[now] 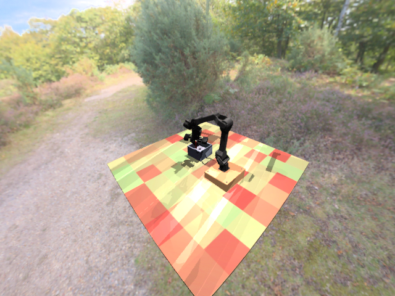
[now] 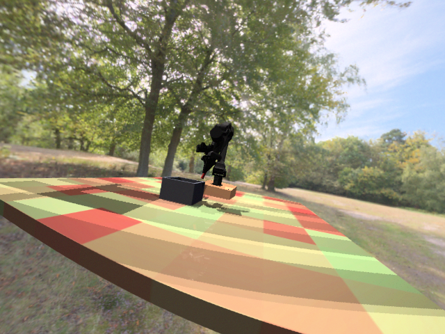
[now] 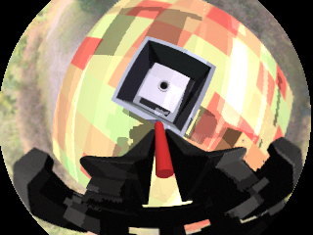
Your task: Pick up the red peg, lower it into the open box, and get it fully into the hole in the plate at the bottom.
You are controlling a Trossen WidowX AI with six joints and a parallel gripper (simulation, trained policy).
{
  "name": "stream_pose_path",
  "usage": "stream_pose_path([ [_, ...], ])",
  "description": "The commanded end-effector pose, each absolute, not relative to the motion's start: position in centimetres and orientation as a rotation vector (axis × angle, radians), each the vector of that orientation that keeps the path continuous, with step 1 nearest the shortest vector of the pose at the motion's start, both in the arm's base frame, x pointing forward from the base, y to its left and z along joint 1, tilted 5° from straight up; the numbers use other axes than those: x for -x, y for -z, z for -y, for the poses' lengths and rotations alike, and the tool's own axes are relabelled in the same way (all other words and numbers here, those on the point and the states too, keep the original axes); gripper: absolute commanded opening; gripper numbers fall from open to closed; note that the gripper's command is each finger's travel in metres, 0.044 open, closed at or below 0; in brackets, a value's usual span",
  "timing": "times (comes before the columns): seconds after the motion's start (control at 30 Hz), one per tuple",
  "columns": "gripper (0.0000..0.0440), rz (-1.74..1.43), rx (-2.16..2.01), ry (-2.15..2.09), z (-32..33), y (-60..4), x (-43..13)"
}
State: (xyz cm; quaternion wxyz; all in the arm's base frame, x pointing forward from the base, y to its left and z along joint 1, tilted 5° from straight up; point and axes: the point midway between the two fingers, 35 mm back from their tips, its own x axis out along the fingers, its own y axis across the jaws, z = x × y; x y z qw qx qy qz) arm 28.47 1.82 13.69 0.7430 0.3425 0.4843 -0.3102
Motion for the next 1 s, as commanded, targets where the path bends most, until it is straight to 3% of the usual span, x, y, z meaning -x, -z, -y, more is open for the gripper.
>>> stream_pose_path([
  [0.0,0.0000,-1.050,-0.755,0.703,-0.6,-13.5,-29.2],
  [0.97,0.0024,-1.109,-0.811,0.802,5.0,-8.3,-33.3],
])
